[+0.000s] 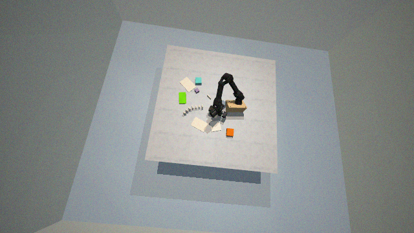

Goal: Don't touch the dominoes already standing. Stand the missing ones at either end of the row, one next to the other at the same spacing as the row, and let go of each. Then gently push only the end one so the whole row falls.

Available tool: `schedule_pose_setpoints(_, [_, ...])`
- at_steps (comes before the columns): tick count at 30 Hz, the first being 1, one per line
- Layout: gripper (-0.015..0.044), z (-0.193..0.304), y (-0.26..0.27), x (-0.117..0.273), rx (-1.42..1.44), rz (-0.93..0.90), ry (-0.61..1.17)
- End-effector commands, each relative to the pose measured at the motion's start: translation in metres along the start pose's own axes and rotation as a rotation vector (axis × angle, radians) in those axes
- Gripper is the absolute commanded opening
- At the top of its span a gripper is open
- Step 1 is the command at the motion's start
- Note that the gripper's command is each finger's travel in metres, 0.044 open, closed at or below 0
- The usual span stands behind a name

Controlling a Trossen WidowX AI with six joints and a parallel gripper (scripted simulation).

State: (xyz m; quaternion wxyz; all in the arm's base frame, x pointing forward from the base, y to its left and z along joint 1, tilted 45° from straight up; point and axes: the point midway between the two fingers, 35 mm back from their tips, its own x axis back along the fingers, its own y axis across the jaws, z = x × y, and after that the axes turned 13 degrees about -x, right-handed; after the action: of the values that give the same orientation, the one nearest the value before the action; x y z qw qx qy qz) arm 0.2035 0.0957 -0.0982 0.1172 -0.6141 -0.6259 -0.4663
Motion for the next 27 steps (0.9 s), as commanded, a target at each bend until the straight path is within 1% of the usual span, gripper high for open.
schedule_pose_setpoints(1, [0.0107, -0.001, 0.0, -0.001, 0.007, -0.005, -0.002])
schedule_pose_setpoints(4, [0.0107, -0.001, 0.0, 0.001, 0.007, -0.005, -0.002])
schedule_pose_setpoints(6, [0.0107, 0.0, 0.001, 0.016, 0.007, -0.004, -0.002])
schedule_pose_setpoints(17, [0.0107, 0.002, 0.002, 0.153, 0.009, 0.001, 0.001])
schedule_pose_setpoints(19, [0.0107, 0.002, 0.002, 0.161, 0.009, 0.001, 0.001])
schedule_pose_setpoints(22, [0.0107, 0.002, 0.002, 0.161, 0.026, 0.001, 0.002])
schedule_pose_setpoints(24, [0.0107, 0.005, 0.002, 0.161, 0.158, 0.001, 0.002])
schedule_pose_setpoints(27, [0.0107, 0.01, 0.002, 0.162, 0.457, 0.001, 0.002])
